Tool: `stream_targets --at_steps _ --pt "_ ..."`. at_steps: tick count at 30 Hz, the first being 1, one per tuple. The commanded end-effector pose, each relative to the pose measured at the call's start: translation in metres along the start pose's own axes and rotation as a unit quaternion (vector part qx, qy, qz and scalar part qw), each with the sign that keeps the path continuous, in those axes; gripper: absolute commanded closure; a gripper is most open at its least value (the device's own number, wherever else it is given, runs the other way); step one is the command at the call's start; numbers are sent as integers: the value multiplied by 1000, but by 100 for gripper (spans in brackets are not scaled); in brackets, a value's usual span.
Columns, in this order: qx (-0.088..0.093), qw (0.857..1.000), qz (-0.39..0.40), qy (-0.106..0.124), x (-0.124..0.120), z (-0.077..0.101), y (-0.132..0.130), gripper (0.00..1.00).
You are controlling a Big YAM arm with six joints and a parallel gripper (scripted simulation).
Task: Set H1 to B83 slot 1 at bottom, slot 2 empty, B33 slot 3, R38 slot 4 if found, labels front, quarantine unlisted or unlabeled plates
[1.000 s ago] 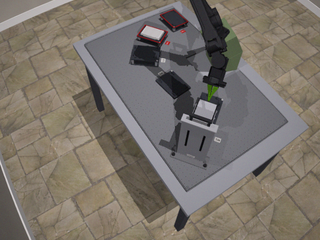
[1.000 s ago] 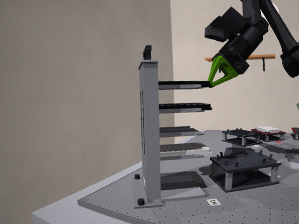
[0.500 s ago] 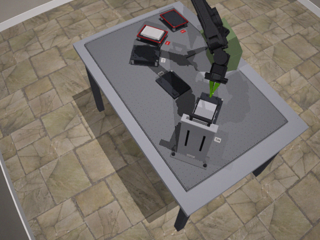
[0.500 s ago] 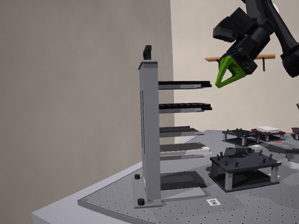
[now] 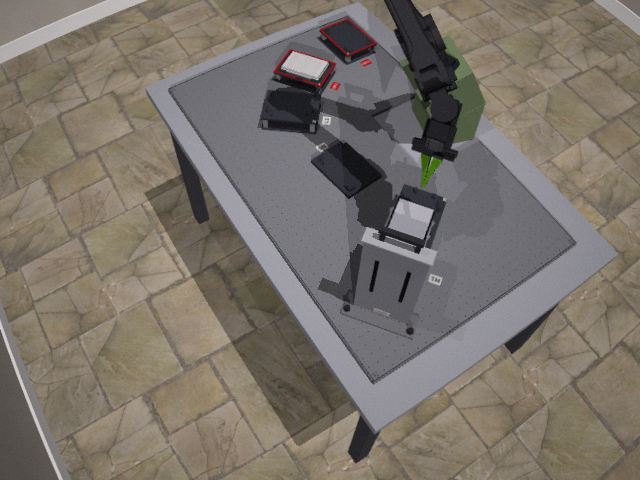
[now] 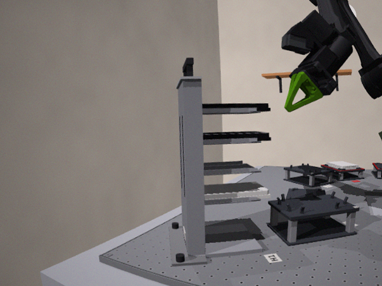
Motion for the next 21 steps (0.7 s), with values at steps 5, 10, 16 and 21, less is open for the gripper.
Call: stream_targets --at_steps 5,10,16,21 --pt "3 1000 -16 -15 2 13 3 100" --pt "4 1000 -13 -12 -3 16 4 100" --pt "4 1000 -11 -8 -11 23 5 100" --pt "4 1000 -12 -9 -17 29 6 100"
Point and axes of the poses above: the point where the finger pads meet when closed, its own z axis back along the fingers, its own y axis across the jaws, x = y × z, the point moved 6 cm from there along z, back along the fingers, and after that the axes turned 10 degrees about z, right-handed, at the moved point
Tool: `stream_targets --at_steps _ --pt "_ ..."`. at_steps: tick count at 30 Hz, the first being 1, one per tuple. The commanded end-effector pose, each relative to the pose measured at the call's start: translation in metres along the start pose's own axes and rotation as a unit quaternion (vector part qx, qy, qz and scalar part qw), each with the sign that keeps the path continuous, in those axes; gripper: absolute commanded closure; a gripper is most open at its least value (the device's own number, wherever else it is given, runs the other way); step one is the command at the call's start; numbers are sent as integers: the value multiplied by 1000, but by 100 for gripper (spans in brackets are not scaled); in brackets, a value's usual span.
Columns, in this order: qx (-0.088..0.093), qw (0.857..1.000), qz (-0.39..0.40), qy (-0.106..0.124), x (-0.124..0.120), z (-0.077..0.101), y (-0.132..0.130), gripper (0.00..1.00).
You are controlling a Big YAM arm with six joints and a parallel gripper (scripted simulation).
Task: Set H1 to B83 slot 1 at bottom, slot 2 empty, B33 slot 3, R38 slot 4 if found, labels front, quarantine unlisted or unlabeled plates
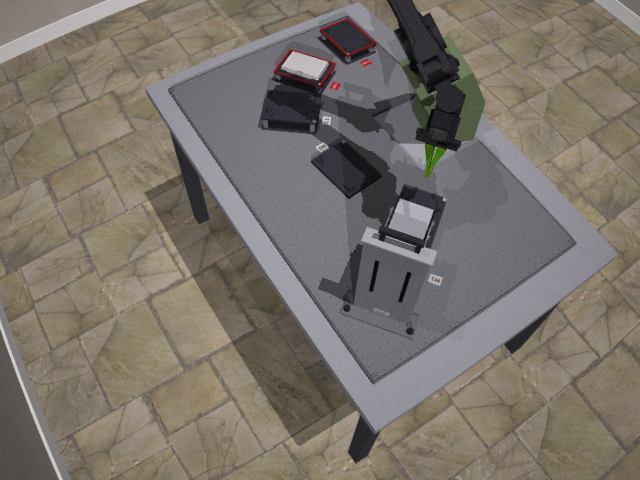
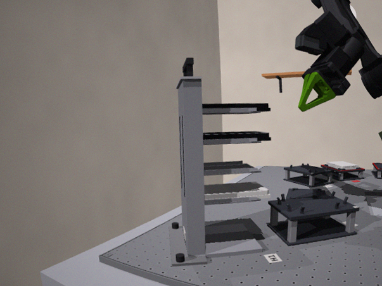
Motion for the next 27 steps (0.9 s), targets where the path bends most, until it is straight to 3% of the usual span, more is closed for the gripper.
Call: stream_targets --at_steps 1,4,12,13,21,22,27 --pt "5 1000 -11 -8 4 7 2 100" --pt "2 1000 -13 -6 8 3 3 100" --pt "5 1000 -11 -7 -7 18 4 100" --pt "5 1000 -11 -7 -10 20 4 0" --pt "5 1000 -7 -3 -29 29 10 0" --pt "-3 1000 -19 -2 -32 22 5 0" --pt "-2 1000 -7 -2 -45 11 7 0"
Point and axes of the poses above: the point where the finger pads meet when closed, its own z axis back along the fingers, its own y axis across the jaws, x = y × z, the point moved 6 cm from there along z, back along the fingers, and after that the axes turned 10 degrees about z, right-handed, at the moved point
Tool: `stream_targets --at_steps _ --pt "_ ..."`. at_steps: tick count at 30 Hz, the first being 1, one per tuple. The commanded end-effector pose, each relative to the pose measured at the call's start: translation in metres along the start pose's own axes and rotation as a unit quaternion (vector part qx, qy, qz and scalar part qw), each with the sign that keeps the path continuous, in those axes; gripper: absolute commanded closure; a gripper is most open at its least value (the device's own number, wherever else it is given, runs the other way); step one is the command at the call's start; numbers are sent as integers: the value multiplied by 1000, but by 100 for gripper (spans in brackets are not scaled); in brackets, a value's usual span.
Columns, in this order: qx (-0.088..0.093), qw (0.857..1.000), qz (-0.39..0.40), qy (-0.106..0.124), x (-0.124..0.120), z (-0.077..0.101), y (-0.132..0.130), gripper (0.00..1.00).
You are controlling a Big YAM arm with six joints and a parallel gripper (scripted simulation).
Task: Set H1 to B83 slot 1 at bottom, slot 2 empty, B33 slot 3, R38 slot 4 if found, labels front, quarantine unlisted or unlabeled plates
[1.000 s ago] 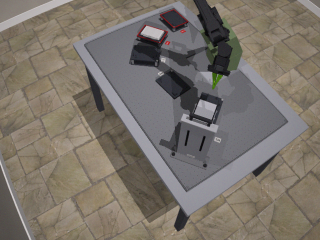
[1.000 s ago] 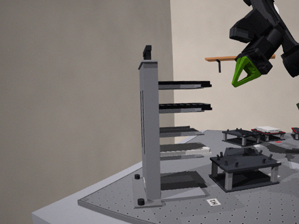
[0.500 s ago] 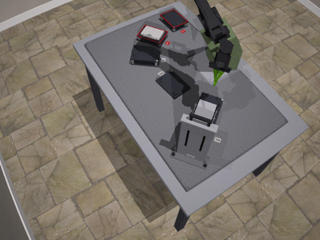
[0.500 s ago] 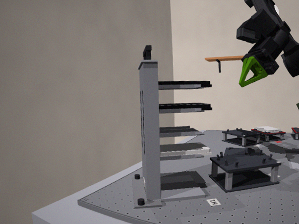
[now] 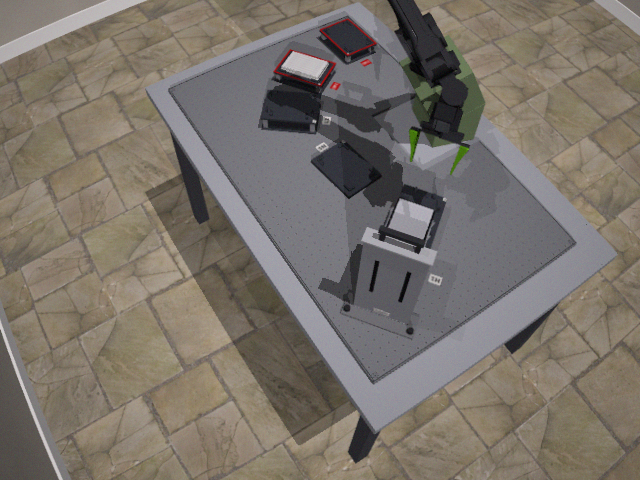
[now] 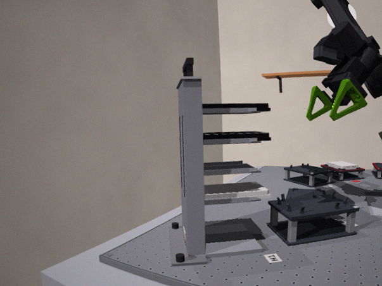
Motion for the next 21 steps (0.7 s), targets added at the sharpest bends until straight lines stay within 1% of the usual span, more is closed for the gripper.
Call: stream_targets --at_steps 1,8,10,11,12,14,16,18,19,21 --pt "-6 1000 -1 -3 -4 -9 -1 0" --pt "-6 1000 0 -3 -23 -23 2 0" --pt "-6 1000 0 -3 -23 -23 2 0" --pt "-10 1000 -17 -21 -2 -28 1 0" --pt "-10 999 -20 -25 2 -28 0 0" --pt "-10 999 -20 -24 3 -30 -1 0" --pt "-9 1000 -11 -15 -1 -34 2 0" --pt "-6 1000 -1 -4 -10 -34 1 0" --pt "-6 1000 0 -3 -10 -35 1 0" --pt "-7 1000 -4 -7 0 -40 2 0"
Point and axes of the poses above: the point where the finger pads meet when closed, its own z axis back along the fingers, its own y axis across the jaws, x = y × z, the point moved 6 cm from there along z, back along the fingers, and after that the axes turned 10 degrees about z, right-handed, at the moved point
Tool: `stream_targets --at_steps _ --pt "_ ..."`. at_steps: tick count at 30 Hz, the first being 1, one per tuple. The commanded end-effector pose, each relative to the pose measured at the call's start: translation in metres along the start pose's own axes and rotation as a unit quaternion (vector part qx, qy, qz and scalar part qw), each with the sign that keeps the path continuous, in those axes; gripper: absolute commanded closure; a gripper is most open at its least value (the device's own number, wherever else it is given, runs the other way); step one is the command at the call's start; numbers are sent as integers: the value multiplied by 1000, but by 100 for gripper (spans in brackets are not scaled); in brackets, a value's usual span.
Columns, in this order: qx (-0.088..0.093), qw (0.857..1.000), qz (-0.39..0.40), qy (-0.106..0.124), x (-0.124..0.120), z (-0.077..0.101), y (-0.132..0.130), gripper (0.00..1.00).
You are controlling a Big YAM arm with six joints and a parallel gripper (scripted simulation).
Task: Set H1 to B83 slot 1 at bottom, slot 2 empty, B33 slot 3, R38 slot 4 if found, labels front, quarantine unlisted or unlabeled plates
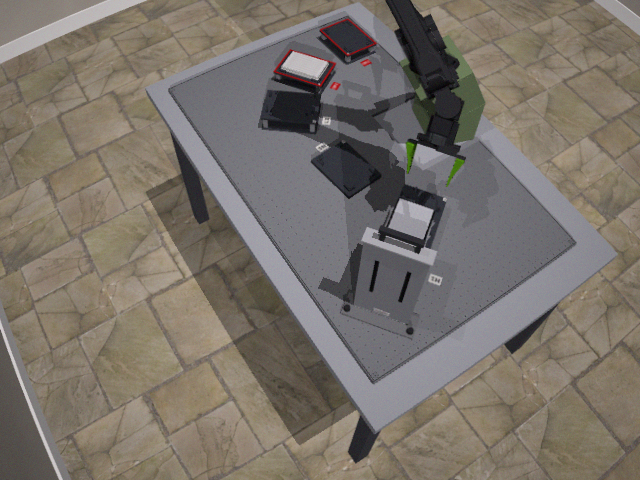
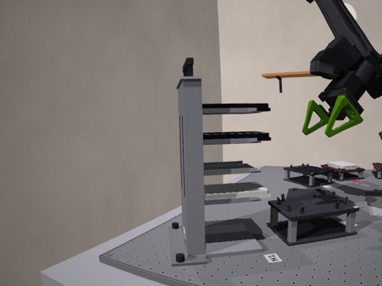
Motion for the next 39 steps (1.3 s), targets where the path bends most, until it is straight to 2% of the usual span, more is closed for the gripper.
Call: stream_targets --at_steps 1,6,7,10,13,17,23,24,26,39 --pt "-5 1000 1 -6 15 -10 -1 0" --pt "-5 1000 2 -5 17 -13 -1 0" --pt "-2 1000 14 9 1 -8 -3 0" --pt "-5 1000 3 -4 21 -17 -2 0" --pt "-5 1000 1 -6 25 -19 -3 0" --pt "-4 1000 6 0 22 -22 -3 0" --pt "-5 1000 3 -4 31 -28 -4 0" --pt "-3 1000 9 2 19 -21 -6 0" --pt "-5 1000 2 -5 33 -30 -5 0" --pt "-5 1000 3 -5 44 -43 -7 0"
Point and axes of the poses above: the point where the finger pads meet when closed, its own z axis back along the fingers, its own y axis across the jaws, x = y × z, the point moved 6 cm from there along z, back along the fingers, and after that the axes turned 10 degrees about z, right-handed, at the moved point
